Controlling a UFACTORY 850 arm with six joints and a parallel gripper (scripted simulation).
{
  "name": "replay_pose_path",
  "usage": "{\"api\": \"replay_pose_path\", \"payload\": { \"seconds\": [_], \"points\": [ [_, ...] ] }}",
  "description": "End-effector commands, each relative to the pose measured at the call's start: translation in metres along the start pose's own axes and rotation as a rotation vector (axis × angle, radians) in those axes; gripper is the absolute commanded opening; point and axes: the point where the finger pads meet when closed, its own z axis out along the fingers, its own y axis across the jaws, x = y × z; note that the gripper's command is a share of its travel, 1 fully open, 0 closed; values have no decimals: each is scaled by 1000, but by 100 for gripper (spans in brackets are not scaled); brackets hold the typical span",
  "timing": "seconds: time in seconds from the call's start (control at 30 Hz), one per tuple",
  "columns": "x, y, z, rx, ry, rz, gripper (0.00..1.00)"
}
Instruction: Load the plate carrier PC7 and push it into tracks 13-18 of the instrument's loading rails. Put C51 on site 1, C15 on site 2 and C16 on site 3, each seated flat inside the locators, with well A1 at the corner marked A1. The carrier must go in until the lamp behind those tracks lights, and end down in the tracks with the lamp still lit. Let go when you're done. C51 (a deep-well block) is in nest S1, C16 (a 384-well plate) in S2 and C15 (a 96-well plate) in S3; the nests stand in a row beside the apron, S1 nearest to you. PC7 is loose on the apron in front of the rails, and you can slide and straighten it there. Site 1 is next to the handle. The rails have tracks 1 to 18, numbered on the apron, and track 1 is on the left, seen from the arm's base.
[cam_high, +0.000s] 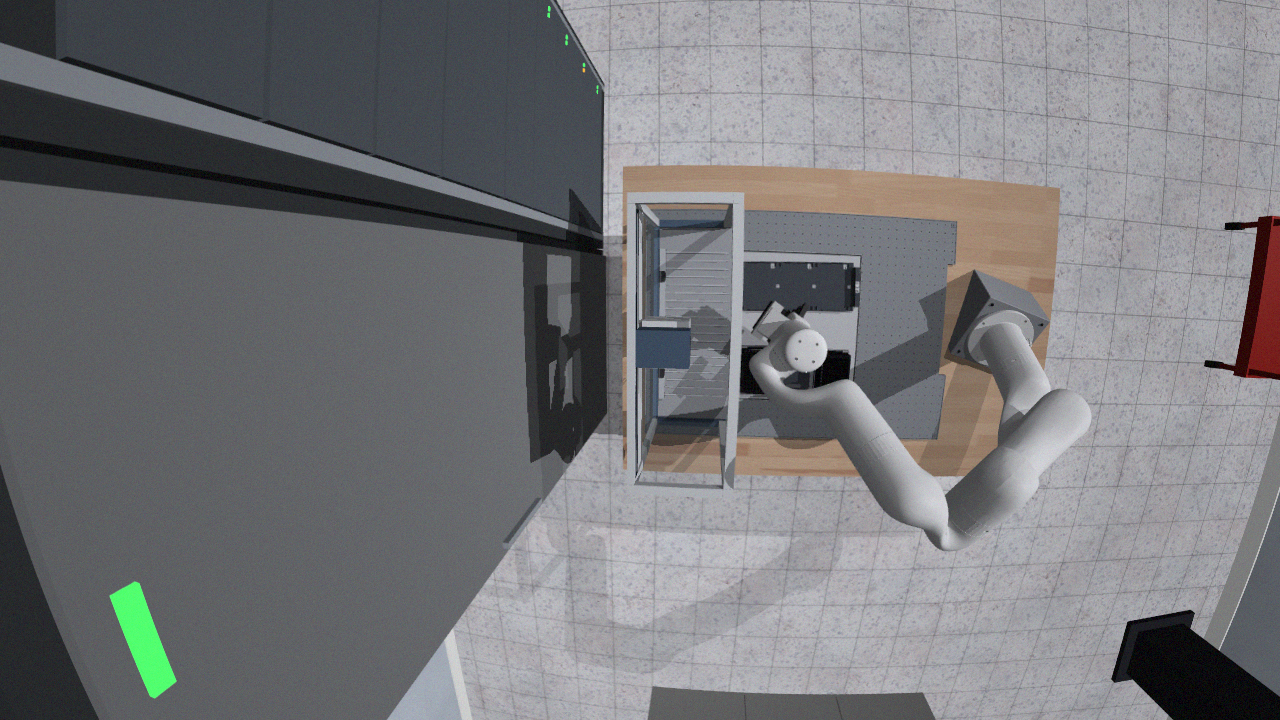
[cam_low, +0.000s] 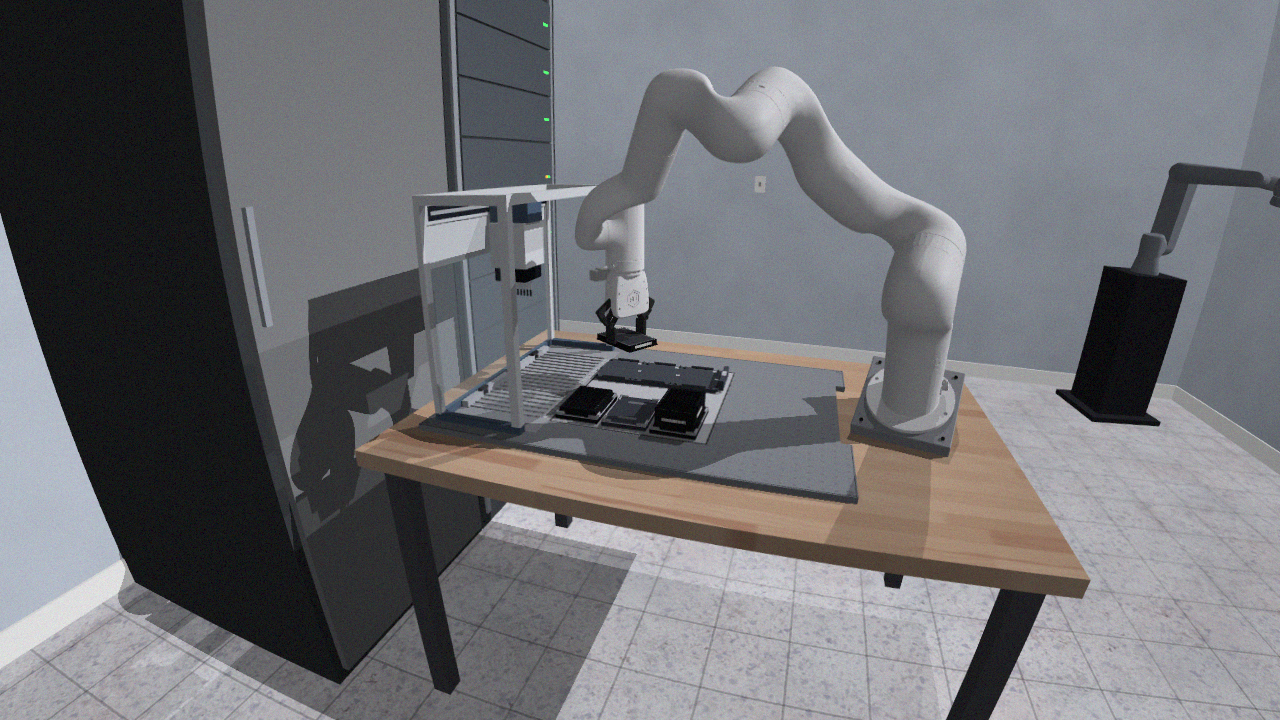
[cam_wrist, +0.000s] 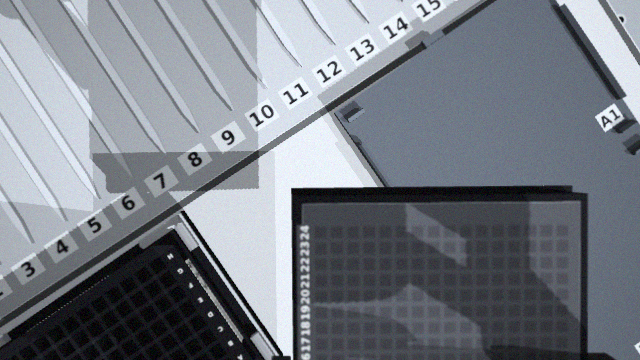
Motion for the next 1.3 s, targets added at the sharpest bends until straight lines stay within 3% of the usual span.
{"api": "replay_pose_path", "payload": {
  "seconds": [0.0,0.43,0.6,0.93,1.27],
  "points": [
    [29,17,0,24,1,-229,0],
    [75,47,1,24,5,-596,0],
    [96,60,2,24,5,-600,0],
    [97,61,2,24,5,-600,0],
    [97,61,2,23,9,-933,0]
  ]
}}
